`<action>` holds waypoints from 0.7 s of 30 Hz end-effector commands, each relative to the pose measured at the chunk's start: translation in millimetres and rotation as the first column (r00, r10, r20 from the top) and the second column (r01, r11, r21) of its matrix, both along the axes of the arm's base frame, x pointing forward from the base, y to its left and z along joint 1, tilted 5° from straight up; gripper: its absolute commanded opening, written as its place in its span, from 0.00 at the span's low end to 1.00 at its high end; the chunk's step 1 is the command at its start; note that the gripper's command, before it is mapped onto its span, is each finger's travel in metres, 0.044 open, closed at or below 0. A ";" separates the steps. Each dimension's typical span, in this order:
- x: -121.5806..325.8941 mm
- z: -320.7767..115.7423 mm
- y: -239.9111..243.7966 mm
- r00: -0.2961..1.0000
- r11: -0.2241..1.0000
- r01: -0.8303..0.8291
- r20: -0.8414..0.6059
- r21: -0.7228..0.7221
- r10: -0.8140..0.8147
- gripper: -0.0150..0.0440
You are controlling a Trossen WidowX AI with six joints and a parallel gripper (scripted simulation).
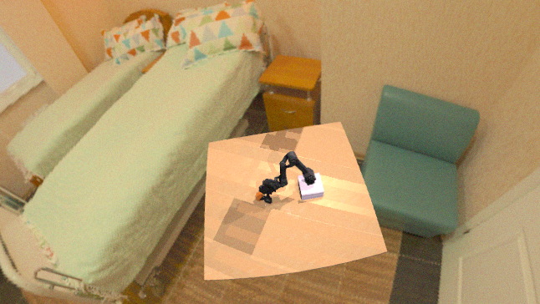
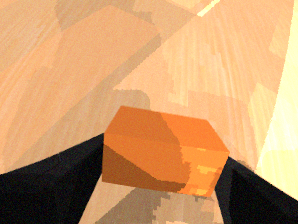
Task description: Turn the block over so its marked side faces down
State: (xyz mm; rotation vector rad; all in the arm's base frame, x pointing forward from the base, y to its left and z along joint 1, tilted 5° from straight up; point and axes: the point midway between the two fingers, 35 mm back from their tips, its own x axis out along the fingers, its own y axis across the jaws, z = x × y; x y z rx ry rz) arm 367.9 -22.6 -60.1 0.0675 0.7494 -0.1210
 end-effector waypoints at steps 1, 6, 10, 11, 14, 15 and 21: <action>-10.0 -12.7 0.3 1.000 1.000 0.005 0.022 -0.006 -0.005 0.25; -13.6 -13.9 0.5 0.996 1.000 0.008 0.087 -0.012 -0.007 0.25; -17.6 -13.0 0.7 0.990 1.000 0.011 0.139 -0.017 -0.009 0.25; -18.8 -12.6 0.8 0.988 1.000 0.012 0.152 -0.018 -0.009 0.25; -22.5 -10.5 0.9 0.982 1.000 0.015 0.191 -0.021 -0.010 0.25; -23.9 -9.7 0.9 0.979 1.000 0.016 0.204 -0.022 -0.011 0.25; -28.9 -5.4 1.1 0.968 1.000 0.019 0.249 -0.025 -0.012 0.25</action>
